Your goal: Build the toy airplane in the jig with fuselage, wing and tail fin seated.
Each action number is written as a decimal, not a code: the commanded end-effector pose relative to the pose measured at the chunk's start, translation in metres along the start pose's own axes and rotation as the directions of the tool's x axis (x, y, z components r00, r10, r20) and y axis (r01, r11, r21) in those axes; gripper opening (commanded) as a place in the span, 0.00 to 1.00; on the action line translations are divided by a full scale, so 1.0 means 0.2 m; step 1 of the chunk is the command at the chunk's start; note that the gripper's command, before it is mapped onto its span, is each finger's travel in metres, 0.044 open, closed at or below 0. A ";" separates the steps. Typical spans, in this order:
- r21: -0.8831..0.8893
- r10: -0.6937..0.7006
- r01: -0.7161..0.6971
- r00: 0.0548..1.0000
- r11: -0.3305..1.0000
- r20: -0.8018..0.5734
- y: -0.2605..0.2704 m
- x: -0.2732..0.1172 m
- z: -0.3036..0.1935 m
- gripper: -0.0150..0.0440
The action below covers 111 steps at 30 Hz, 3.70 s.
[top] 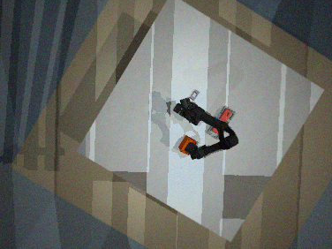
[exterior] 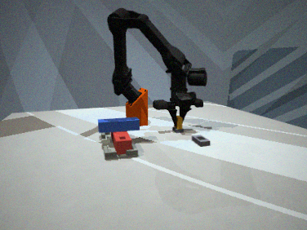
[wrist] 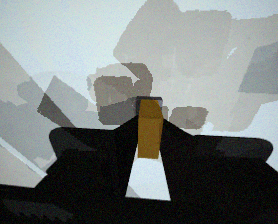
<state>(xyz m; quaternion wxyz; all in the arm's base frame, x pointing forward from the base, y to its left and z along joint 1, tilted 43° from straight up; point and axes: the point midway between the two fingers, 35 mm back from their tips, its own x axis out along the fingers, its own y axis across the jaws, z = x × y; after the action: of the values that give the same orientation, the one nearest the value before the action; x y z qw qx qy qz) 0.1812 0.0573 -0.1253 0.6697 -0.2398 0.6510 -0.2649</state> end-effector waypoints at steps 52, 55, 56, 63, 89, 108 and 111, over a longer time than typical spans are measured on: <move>-0.008 0.003 -0.003 1.000 1.000 -0.001 0.01 -0.66 0.00 0.25; -0.008 0.004 -0.004 1.000 1.000 -0.002 0.01 -0.66 0.00 0.25; -0.009 0.005 -0.005 1.000 1.000 -0.002 0.00 -0.66 0.01 0.25; -0.016 0.025 -0.025 1.000 1.000 -0.007 -0.02 -0.66 0.07 0.25; 0.013 0.080 -0.080 0.997 0.997 -0.018 -0.20 -0.64 0.31 0.25; 0.020 0.097 -0.097 0.995 0.995 -0.004 -0.37 -0.60 0.49 0.25; 0.023 0.100 -0.100 0.995 0.995 -0.001 -0.40 -0.60 0.51 0.25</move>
<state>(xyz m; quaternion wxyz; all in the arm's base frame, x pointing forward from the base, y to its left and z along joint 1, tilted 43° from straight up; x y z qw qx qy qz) 0.2712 0.0791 0.0146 0.6775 -0.2021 0.6647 -0.2416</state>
